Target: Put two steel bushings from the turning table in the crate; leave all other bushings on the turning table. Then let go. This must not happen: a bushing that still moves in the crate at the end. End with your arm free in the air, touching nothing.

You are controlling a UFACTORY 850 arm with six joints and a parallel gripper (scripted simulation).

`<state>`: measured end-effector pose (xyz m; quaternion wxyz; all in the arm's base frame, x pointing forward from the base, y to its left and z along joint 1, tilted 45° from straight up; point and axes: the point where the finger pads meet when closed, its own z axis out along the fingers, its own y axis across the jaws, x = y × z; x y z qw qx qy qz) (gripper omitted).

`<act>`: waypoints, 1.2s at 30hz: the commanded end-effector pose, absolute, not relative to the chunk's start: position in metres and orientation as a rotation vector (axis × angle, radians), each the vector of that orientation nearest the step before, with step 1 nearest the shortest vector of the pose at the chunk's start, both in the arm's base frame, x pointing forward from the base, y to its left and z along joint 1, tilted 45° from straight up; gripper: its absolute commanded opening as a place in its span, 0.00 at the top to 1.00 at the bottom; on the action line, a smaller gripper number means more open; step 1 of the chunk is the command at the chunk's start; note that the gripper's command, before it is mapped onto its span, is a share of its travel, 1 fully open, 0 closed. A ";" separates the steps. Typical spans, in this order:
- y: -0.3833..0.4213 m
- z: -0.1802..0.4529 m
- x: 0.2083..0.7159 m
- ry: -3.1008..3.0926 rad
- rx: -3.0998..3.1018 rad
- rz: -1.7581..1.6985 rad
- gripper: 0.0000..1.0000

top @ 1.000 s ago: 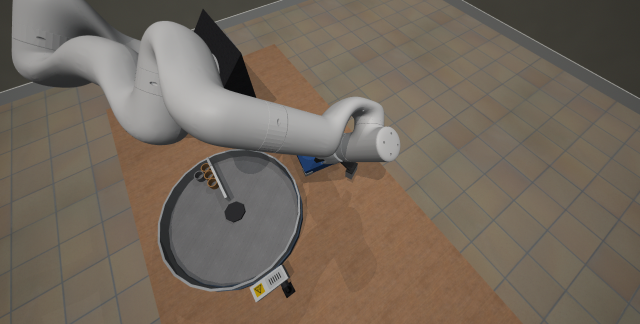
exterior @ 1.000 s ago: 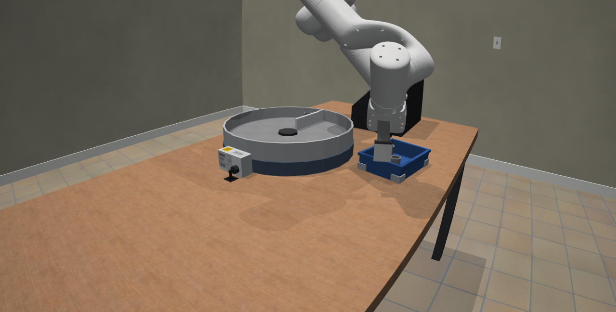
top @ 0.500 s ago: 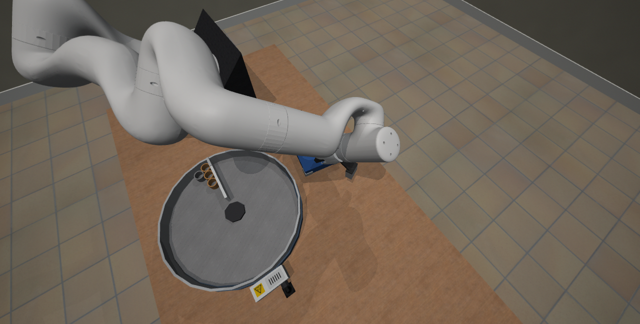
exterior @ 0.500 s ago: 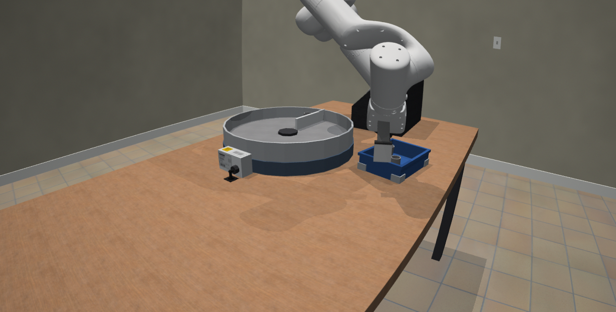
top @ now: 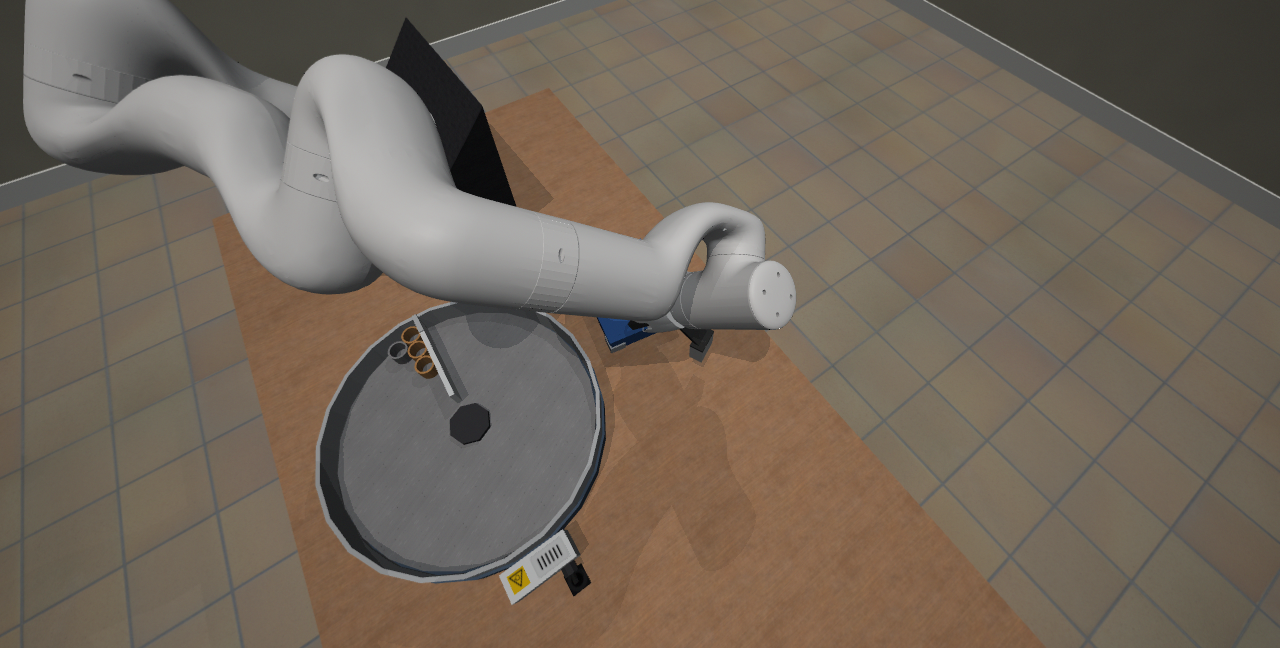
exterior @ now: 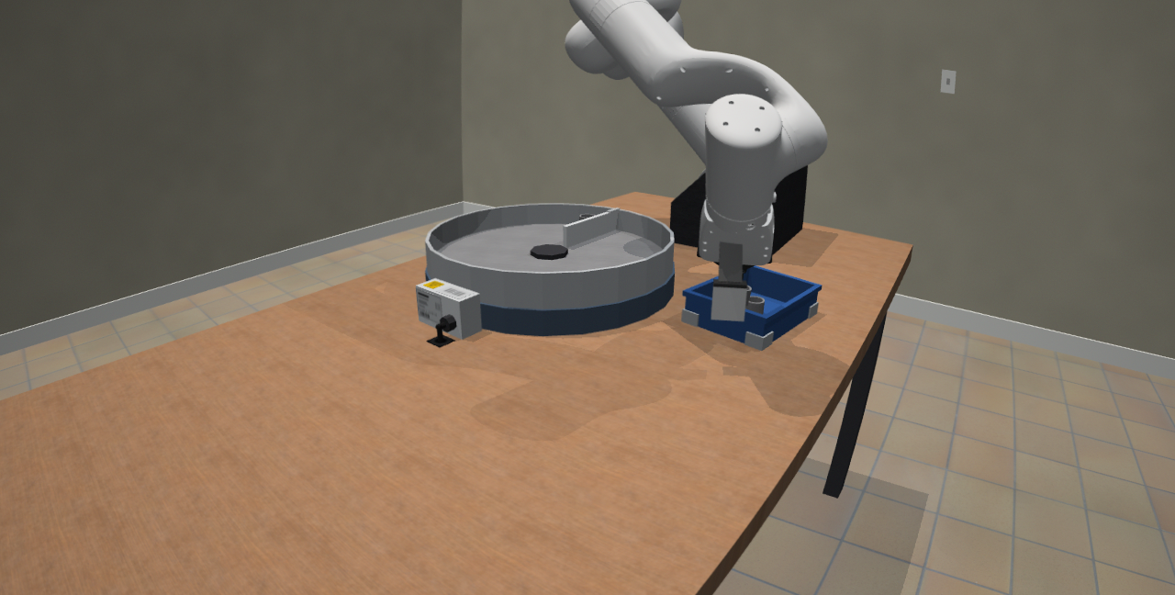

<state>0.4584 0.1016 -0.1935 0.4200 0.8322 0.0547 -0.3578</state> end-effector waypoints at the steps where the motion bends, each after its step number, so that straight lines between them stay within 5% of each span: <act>1: 0.098 -0.198 0.460 0.137 2.087 -0.895 1.00; 36: 0.084 -0.211 0.461 0.137 2.087 -0.895 1.00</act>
